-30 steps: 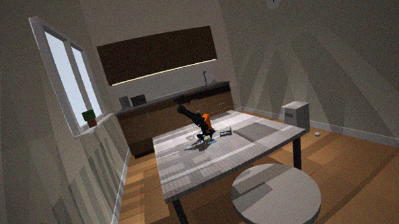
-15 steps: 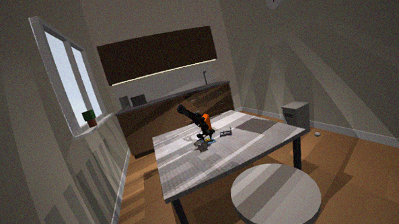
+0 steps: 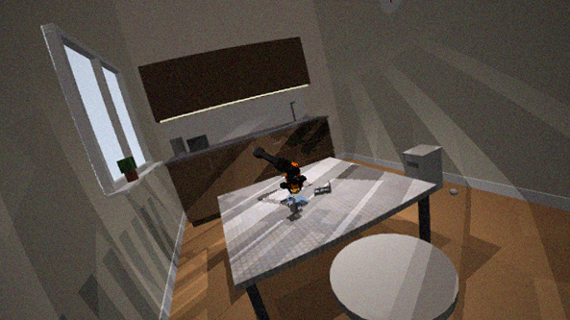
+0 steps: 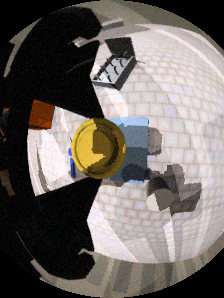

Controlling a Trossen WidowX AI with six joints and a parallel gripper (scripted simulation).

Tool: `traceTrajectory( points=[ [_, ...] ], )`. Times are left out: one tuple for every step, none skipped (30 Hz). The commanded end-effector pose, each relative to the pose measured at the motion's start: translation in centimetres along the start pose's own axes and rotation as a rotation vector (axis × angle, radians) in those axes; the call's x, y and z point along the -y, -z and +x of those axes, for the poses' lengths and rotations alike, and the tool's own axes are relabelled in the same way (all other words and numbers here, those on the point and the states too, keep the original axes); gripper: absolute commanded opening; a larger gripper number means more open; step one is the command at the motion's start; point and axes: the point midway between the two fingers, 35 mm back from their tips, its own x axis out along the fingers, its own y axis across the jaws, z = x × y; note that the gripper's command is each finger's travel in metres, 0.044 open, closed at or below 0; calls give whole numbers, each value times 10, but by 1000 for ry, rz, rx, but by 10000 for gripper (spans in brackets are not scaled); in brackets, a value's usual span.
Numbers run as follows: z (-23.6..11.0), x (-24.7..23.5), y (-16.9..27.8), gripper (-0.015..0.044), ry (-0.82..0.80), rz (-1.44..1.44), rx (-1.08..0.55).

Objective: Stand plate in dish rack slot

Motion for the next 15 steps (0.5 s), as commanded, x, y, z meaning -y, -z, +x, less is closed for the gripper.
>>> traceTrajectory(
  points=[
    [-28,-1,-3,0,-8,10,10],
    [-34,-2,-3,0,-8,10,9],
    [-39,-2,-3,0,-7,9,9],
    [-44,-2,-3,0,-7,9,9],
    [-49,-3,-3,0,-6,9,8],
    [-54,-3,-3,0,-5,8,8],
    [-59,-3,-3,0,-4,8,8],
    [-64,-3,-3,0,-3,8,7],
    [-69,-3,-3,0,-2,7,7],
    [-74,-3,-3,0,-1,7,7],
    [-79,-3,-2,0,0,7,6],
    [-84,-3,-2,0,2,6,6],
    [-88,-3,-2,0,3,6,6],
    [-92,-3,-2,0,4,6,6],
    [-96,-4,-1,0,6,6,6]
  ],
)
